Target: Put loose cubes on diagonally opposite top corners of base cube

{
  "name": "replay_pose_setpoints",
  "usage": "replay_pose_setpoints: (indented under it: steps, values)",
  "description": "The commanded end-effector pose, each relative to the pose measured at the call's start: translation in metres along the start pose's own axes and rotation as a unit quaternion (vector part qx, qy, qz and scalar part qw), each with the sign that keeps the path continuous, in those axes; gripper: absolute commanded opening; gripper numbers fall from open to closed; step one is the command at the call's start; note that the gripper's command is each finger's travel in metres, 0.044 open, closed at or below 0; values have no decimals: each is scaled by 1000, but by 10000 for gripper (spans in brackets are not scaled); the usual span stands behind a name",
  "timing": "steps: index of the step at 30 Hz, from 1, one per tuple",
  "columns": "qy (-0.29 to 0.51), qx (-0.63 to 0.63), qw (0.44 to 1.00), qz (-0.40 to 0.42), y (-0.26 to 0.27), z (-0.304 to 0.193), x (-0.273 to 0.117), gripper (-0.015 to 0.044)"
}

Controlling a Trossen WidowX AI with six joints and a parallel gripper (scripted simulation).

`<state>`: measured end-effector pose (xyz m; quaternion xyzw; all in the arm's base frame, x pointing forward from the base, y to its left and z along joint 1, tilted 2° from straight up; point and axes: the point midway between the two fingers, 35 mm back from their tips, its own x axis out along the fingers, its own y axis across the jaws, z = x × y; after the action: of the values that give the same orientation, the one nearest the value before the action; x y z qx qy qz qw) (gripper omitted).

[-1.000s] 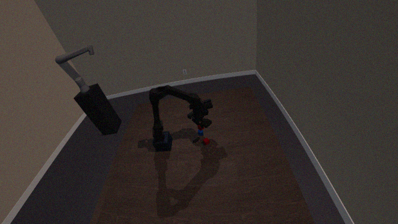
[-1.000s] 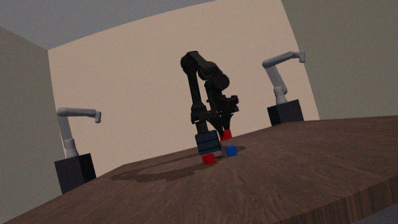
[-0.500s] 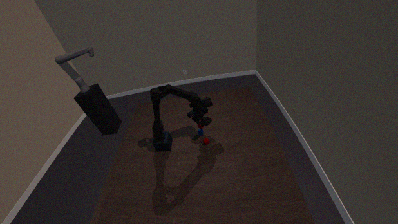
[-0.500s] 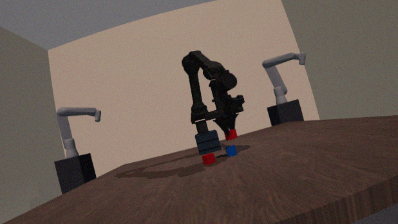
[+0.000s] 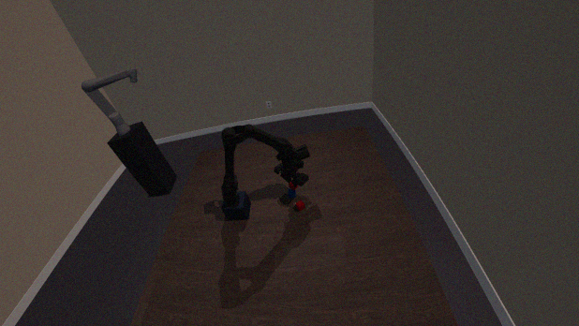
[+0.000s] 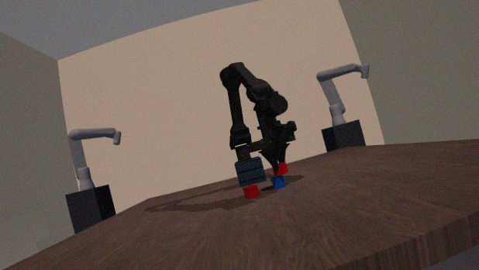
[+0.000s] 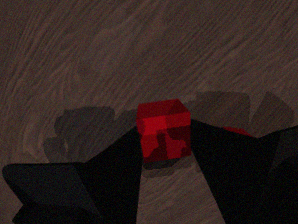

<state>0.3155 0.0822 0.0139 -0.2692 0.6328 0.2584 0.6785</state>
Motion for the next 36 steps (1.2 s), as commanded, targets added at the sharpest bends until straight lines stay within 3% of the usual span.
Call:
replay_pose_setpoints:
  steps: [1,24,28,36]
  values:
    - [2,3,1000,-2,0,-1,4,105]
    - [2,3,1000,-2,0,-1,6,105]
    - [2,3,1000,-2,0,-1,6,205]
    - [1,1,1000,0,1,-1,-3,205]
